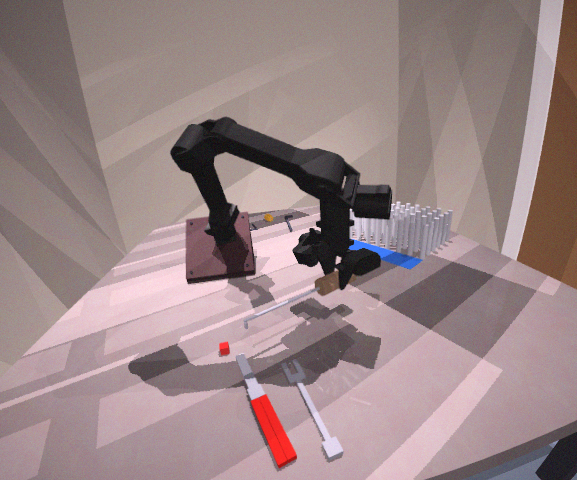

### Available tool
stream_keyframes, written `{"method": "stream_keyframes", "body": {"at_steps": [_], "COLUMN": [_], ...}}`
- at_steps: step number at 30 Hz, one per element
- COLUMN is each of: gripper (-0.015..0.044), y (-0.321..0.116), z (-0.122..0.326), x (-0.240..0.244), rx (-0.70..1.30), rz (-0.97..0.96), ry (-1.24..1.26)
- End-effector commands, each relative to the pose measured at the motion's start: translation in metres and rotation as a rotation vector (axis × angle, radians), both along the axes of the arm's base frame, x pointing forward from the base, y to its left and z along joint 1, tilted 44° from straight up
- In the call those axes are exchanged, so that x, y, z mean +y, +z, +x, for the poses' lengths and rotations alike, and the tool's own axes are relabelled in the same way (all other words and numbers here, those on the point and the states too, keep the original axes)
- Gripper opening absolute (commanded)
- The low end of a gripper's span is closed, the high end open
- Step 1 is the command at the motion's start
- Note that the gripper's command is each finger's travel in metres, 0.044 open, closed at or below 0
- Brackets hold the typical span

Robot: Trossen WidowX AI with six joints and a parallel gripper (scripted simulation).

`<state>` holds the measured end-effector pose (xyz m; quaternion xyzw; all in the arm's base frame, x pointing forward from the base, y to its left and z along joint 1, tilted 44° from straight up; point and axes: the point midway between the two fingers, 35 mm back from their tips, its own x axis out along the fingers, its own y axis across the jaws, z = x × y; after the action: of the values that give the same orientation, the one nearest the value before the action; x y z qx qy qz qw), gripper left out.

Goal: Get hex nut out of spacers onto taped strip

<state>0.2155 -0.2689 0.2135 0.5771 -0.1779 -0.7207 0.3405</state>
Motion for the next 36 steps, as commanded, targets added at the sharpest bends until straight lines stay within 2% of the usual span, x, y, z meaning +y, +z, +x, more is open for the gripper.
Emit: {"method": "stream_keyframes", "body": {"at_steps": [1, 36], "gripper": [0.0, 0.0], "y": [0.0008, -0.0038], "z": [-0.0002, 0.0009], "x": [-0.0007, -0.0038], "rx": [0.081, 0.913], "rz": [0.007, 0.134], "ry": [0.078, 0.927]}}
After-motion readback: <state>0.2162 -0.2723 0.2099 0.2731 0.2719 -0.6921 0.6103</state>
